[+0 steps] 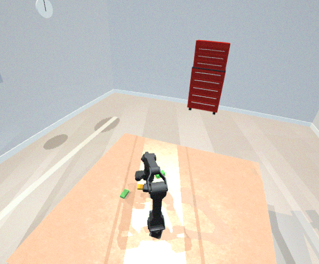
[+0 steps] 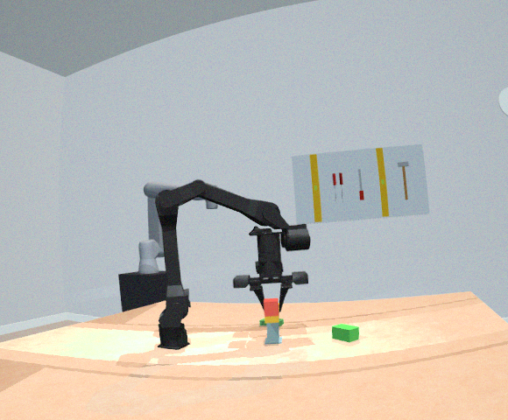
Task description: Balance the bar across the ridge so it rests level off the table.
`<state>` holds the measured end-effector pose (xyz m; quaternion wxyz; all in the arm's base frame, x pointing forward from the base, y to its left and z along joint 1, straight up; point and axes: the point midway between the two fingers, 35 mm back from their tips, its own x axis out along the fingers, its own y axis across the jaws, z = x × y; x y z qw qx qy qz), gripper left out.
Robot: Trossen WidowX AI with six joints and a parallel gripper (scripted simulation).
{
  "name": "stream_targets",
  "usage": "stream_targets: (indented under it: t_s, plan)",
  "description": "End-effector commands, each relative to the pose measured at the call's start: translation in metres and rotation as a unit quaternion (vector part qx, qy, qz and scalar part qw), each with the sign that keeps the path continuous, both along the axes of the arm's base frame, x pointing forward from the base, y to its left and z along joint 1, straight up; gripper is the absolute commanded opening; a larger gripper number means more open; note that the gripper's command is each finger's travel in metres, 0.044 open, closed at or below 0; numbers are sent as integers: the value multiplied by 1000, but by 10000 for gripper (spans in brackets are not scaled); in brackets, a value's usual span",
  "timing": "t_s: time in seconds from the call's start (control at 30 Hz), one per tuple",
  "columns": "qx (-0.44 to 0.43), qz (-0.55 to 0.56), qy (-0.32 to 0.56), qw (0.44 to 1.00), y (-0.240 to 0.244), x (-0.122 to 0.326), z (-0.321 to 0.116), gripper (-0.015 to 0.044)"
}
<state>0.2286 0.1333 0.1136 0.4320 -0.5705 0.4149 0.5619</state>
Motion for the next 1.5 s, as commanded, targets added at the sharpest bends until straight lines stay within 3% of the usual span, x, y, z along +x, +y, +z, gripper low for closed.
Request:
stream_targets:
  t_s: [0.0, 1.03, 1.33, 1.47]
  plan:
    - [0, 0, 0, 1000, 0, 0, 0, 170]
    - [0, 0, 0, 1000, 0, 0, 0, 185]
    - [0, 0, 0, 1000, 0, 0, 0, 421]
    - [0, 0, 0, 1000, 0, 0, 2, 440]
